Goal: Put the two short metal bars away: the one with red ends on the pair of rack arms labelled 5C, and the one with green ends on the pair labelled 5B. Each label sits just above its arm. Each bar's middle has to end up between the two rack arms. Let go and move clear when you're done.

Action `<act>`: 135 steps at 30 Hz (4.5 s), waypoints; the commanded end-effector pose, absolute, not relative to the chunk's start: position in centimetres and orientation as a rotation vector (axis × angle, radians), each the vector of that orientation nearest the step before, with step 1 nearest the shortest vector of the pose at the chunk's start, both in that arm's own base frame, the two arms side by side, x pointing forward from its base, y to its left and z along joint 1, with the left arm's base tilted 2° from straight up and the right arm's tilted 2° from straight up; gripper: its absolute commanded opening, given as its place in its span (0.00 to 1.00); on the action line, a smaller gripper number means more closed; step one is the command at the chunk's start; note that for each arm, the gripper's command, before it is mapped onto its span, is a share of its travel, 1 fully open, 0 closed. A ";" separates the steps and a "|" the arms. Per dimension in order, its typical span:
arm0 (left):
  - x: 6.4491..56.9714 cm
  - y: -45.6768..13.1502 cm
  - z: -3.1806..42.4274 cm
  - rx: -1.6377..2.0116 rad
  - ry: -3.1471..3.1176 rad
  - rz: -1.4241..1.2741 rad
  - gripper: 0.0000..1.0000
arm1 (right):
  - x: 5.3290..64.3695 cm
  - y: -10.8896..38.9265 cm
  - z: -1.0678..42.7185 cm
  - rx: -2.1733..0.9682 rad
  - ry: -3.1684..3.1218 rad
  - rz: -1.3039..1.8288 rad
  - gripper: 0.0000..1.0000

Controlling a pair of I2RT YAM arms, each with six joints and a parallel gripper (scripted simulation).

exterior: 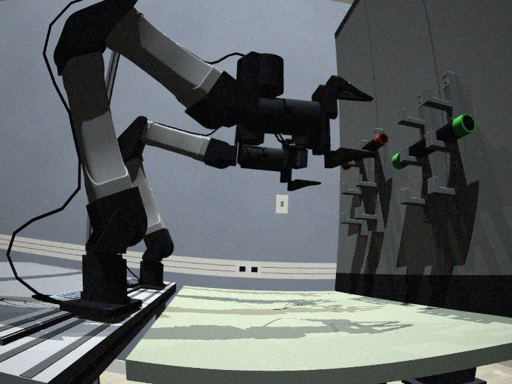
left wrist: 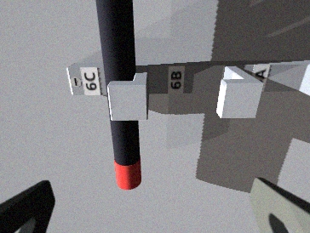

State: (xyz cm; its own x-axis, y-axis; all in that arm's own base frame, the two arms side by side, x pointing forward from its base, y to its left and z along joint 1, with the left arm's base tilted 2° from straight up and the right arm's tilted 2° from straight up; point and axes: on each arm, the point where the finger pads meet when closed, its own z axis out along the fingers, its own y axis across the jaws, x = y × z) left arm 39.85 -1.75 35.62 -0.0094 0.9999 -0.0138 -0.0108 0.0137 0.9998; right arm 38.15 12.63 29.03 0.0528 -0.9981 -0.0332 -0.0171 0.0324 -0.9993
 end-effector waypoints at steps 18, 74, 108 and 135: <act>40.7 0.7 38.1 1.174 1.185 1.206 1.00 | 38.2 12.6 27.9 -1.239 1.206 -1.152 1.00; 45.8 3.1 40.3 1.174 1.185 1.206 1.00 | 38.2 12.6 27.9 -1.239 1.206 -1.152 1.00; 49.8 3.1 40.5 1.174 1.185 1.206 1.00 | 38.2 12.6 27.9 -1.239 1.206 -1.152 1.00; 50.0 3.4 40.1 1.174 1.185 1.206 0.27 | 38.2 12.6 27.9 -1.239 1.206 -1.152 1.00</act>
State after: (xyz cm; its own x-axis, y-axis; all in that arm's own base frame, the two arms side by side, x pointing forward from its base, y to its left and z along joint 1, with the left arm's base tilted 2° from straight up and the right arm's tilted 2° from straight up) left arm 49.86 2.93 38.34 0.0202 0.9997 -0.0158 0.0116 0.0156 0.9998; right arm 38.15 12.62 29.04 0.0527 -0.9981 -0.0333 -0.0169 0.0325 -0.9993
